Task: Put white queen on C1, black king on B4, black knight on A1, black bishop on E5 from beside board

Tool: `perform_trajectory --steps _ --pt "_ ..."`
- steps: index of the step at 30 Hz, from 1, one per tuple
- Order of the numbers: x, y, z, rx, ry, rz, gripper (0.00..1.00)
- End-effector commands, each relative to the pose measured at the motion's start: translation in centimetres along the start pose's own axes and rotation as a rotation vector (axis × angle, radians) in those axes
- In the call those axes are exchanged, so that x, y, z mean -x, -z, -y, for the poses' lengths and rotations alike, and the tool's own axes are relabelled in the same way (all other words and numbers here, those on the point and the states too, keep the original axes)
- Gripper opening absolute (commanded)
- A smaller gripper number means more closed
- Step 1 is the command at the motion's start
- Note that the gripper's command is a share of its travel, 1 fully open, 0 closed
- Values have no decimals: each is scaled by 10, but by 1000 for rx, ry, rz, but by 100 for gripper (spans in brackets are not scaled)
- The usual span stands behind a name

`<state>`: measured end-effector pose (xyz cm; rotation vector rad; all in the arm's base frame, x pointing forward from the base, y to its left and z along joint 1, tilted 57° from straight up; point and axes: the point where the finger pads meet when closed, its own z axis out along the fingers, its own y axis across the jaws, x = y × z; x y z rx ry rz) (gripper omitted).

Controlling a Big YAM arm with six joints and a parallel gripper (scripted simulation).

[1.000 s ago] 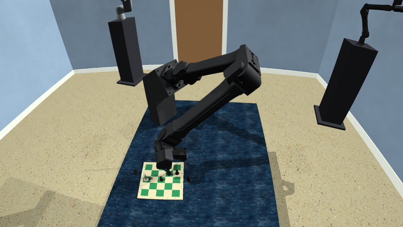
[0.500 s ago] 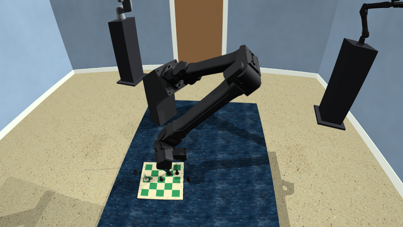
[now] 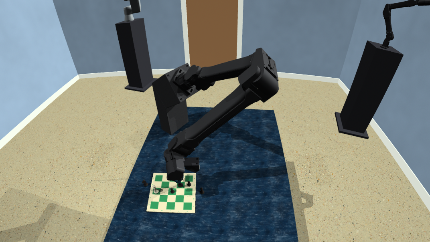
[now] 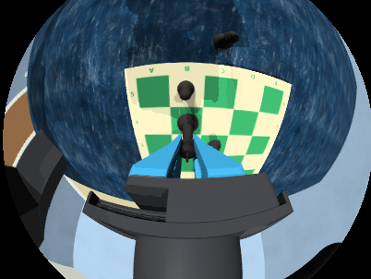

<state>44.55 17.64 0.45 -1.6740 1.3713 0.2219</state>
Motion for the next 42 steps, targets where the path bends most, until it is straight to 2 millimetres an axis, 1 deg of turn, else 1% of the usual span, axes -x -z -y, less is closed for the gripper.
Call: perform_trajectory --steps 1,17,18,22,23,25,26,28,29,31,32,42 --pt "0 -3 3 -4 10 3 0" --pt "0 -3 3 -4 10 3 0" --pt "0 -3 3 -4 10 3 8" --pt "0 -3 3 -4 10 3 8" --pt "0 -3 3 -4 10 3 16" --pt "0 -3 3 -4 10 3 16" --pt "0 -3 3 -4 10 3 24" --pt "0 -3 3 -4 10 3 24" --pt "0 -3 3 -4 10 3 32" --pt "0 -3 3 -4 10 3 32" --pt "0 -3 3 -4 10 3 40" --pt "0 -3 3 -4 10 3 40"
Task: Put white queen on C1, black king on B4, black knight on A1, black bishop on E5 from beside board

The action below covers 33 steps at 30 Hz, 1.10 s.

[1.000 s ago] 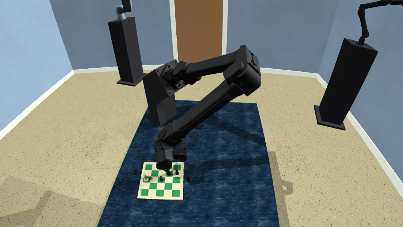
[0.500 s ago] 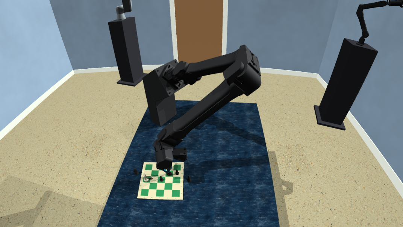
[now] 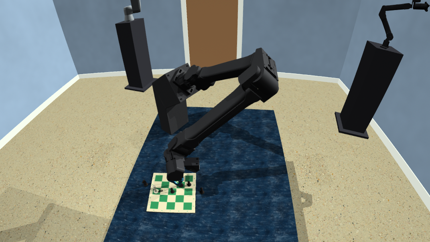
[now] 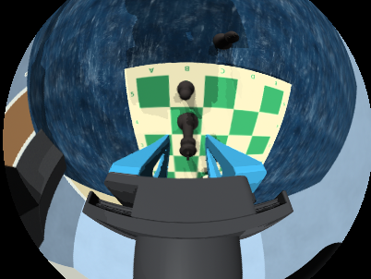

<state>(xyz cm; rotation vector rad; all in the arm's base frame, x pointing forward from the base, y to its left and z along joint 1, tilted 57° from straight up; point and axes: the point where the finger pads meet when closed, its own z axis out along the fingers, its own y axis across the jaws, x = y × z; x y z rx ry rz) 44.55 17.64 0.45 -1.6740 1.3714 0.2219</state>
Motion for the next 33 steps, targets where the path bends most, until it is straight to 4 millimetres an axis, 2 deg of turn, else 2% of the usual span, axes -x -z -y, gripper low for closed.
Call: perform_trajectory --steps 1,4,10,12,24,33 --pt "0 -3 3 -5 11 3 40" --pt "-1 8 8 -16 10 -4 40" --pt "-3 29 3 -15 0 -8 40" --pt "-3 29 3 -15 0 -8 40" --pt "-2 89 5 -20 6 -7 40" --pt "-2 99 7 -22 8 -9 40"
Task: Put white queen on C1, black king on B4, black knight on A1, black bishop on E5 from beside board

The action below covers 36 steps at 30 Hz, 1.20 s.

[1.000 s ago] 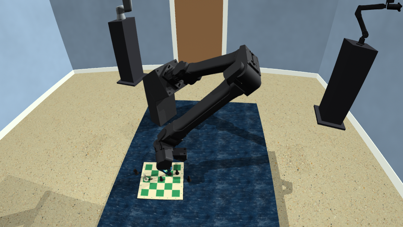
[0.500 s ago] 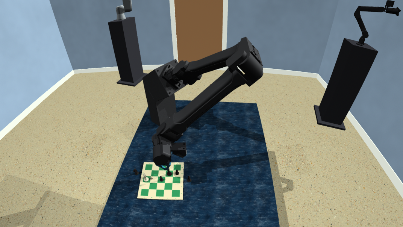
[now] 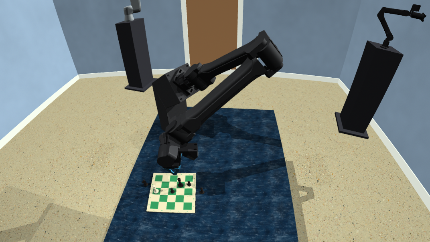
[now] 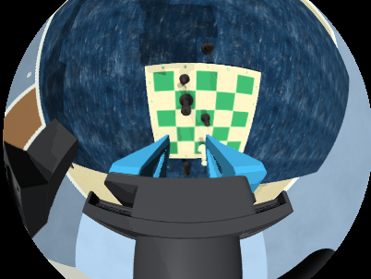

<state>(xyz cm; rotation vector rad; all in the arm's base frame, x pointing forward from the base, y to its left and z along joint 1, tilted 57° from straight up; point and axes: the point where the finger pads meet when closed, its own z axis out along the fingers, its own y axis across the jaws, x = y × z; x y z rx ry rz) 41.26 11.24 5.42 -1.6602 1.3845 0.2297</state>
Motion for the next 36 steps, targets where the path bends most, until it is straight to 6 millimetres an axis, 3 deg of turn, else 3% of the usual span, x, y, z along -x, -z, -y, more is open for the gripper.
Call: perform_trajectory --steps 1,2,24,31,36 --pt "-3 12 4 -18 24 -10 40" --pt "-3 12 4 -18 24 -10 100" --pt "-4 10 5 -18 14 -9 100" --pt "-16 5 6 -12 -113 -10 100" --pt "-34 3 12 -20 -373 -10 100"
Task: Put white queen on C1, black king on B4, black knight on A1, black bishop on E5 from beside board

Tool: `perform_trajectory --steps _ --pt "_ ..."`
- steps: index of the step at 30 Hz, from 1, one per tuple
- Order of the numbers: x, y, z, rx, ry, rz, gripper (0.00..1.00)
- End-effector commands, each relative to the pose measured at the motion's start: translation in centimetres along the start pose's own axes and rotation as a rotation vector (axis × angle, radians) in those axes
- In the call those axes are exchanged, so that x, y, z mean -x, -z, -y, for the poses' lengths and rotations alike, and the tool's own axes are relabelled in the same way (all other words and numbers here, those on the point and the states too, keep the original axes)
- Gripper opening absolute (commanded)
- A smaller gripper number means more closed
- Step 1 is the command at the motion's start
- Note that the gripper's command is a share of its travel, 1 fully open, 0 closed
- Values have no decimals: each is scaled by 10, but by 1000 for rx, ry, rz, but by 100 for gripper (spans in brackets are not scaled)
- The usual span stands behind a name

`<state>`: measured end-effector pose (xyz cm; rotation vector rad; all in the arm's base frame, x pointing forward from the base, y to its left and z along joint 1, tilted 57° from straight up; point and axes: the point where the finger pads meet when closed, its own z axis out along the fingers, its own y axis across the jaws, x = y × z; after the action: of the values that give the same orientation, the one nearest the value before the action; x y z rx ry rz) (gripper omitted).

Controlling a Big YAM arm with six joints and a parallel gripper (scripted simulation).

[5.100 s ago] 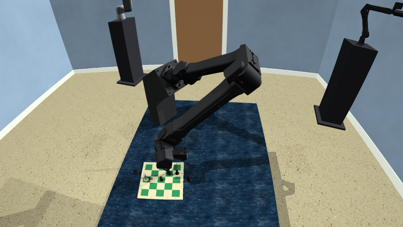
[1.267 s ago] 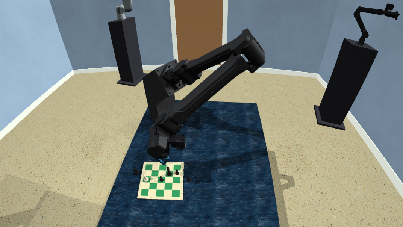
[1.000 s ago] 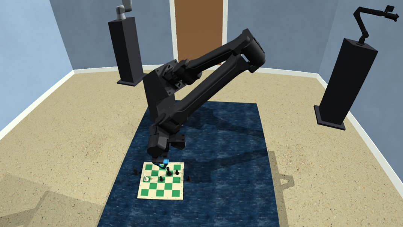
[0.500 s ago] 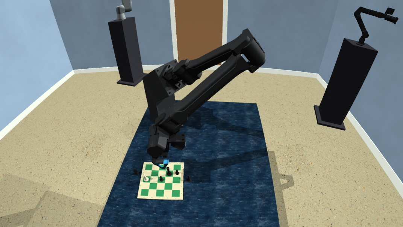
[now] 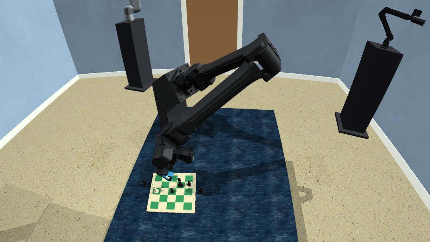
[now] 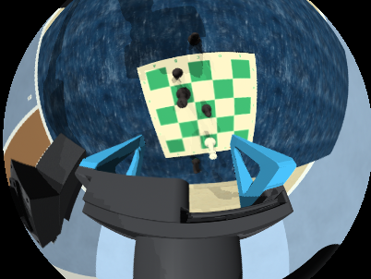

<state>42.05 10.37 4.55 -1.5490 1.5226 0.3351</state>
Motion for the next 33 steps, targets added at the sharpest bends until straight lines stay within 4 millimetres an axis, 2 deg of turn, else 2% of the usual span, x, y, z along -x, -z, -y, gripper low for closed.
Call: perform_trajectory --steps 1,9,11,12,14,17,19,22,24,26,28,29,33 --pt "-23 4 14 -31 -277 -11 100" --pt "-78 -2 27 -16 -657 -1 100" --pt "-78 -2 27 -16 -657 -1 100" --pt "-86 -4 19 -12 -787 -6 100" --pt "-100 -5 29 -9 -884 -2 100" --pt "-122 -7 30 6 -1035 4 100" --pt "-135 -8 21 15 -1133 7 100" --pt "-151 -9 21 19 -1278 12 100" --pt "-158 -10 20 24 -1381 12 100" --pt "-147 -14 28 33 -1489 11 100" --pt "-147 -14 28 33 -1489 11 100" --pt "-148 -16 28 42 -1624 5 100" --pt "-161 -6 30 38 -1802 14 100"
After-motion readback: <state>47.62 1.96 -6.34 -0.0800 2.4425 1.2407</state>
